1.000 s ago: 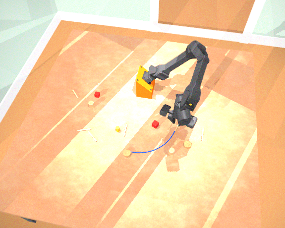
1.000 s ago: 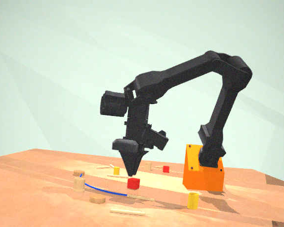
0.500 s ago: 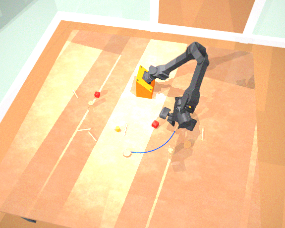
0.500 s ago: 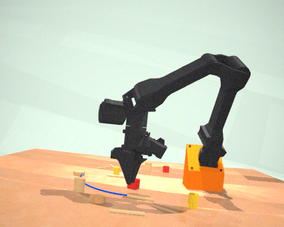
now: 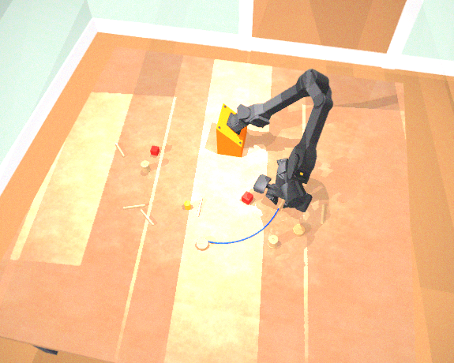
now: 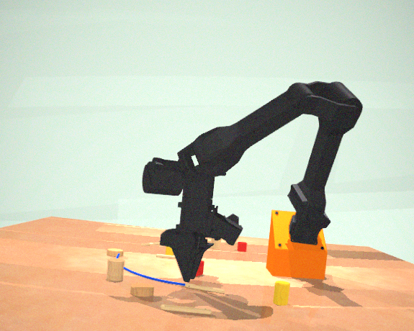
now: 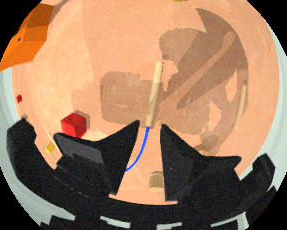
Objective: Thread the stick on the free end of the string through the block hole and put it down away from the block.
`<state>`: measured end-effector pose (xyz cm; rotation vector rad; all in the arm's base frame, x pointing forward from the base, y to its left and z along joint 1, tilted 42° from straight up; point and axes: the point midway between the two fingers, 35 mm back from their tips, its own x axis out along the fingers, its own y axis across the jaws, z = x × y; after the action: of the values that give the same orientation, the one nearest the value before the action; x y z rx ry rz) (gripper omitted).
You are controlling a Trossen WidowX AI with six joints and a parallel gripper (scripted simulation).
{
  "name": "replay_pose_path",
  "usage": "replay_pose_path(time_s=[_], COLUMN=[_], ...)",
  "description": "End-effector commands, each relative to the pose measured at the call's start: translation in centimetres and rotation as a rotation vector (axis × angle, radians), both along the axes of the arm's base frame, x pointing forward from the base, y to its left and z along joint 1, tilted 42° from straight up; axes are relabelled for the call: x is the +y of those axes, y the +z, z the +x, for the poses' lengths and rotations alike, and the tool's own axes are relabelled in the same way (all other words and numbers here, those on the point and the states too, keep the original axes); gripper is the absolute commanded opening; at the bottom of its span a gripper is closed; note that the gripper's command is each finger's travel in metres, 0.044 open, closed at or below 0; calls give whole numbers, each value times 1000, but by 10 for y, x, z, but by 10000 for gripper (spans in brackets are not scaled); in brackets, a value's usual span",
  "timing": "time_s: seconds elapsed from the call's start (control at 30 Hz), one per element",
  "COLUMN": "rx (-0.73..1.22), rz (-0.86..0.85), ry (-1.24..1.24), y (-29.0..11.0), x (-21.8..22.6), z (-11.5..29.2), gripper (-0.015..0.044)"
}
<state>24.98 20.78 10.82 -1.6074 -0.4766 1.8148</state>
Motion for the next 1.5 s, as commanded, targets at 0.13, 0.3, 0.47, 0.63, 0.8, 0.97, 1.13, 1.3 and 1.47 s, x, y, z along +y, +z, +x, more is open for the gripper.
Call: replay_pose_path(time_s=[0.13, 0.3, 0.47, 0.63, 0.8, 0.97, 1.13, 1.3, 1.47], rx=[6, 3, 3, 3, 3, 3, 3, 3, 3], rz=[-4, 1, 1, 1, 0, -1, -2, -3, -3], ry=[-2, 1, 1, 1, 2, 2, 2, 2, 2], y=[-10, -8, -8, -8, -6, -2, 3, 8, 12], x=[8, 8, 8, 8, 5, 1, -3, -8, -12], z=[-3, -2, -2, -2, -2, -1, 0, 0, 1], gripper=[122, 96, 0, 0, 0, 0, 0, 0, 0])
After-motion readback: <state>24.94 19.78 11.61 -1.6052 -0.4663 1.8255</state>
